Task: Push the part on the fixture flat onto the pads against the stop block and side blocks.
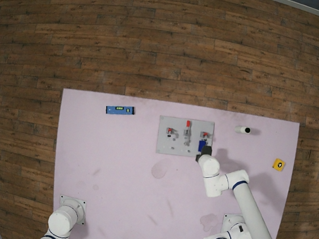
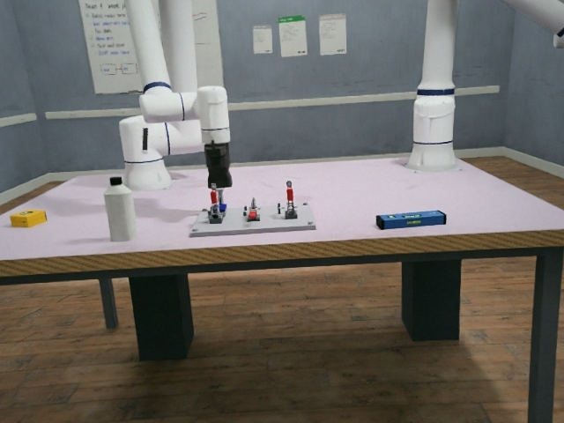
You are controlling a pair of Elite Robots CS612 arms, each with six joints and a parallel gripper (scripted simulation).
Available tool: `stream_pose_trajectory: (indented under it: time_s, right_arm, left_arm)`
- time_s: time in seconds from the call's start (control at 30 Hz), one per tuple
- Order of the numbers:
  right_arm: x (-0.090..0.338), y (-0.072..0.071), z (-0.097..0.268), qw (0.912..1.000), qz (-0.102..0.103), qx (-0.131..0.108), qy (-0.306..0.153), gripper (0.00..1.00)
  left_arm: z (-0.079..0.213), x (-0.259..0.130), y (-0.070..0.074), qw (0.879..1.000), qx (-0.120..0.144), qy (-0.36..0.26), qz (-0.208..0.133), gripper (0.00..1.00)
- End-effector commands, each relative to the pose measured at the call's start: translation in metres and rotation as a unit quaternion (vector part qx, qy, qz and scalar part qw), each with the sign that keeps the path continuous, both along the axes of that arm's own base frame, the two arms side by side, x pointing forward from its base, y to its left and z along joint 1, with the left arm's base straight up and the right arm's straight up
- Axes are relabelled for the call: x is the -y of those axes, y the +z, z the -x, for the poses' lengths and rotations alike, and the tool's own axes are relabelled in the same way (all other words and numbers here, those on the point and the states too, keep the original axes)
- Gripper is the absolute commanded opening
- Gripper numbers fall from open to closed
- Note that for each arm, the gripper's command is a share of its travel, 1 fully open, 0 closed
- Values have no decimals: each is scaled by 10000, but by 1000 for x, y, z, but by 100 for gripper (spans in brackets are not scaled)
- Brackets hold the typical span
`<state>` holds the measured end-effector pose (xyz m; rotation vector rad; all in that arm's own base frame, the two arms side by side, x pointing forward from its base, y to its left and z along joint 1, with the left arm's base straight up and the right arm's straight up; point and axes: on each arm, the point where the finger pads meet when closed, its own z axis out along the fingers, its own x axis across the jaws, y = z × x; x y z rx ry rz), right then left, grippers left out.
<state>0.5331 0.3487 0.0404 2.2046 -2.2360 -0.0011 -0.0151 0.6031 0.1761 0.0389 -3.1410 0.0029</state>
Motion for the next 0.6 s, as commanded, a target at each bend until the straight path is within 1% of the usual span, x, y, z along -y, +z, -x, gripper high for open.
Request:
stream_pose_trajectory:
  time_s: [0.0,0.23,0.57]
  right_arm:
    - [0,1,-1,10000,-3,8,0,0]
    - [0,1,1,10000,-3,8,0,0]
    - [0,1,12,10000,-3,8,0,0]
  left_arm:
    - [0,-1,1,10000,2,0,-9,100]
    - [0,-1,1,10000,2,0,-9,100]
    - [0,-1,1,10000,2,0,-9,100]
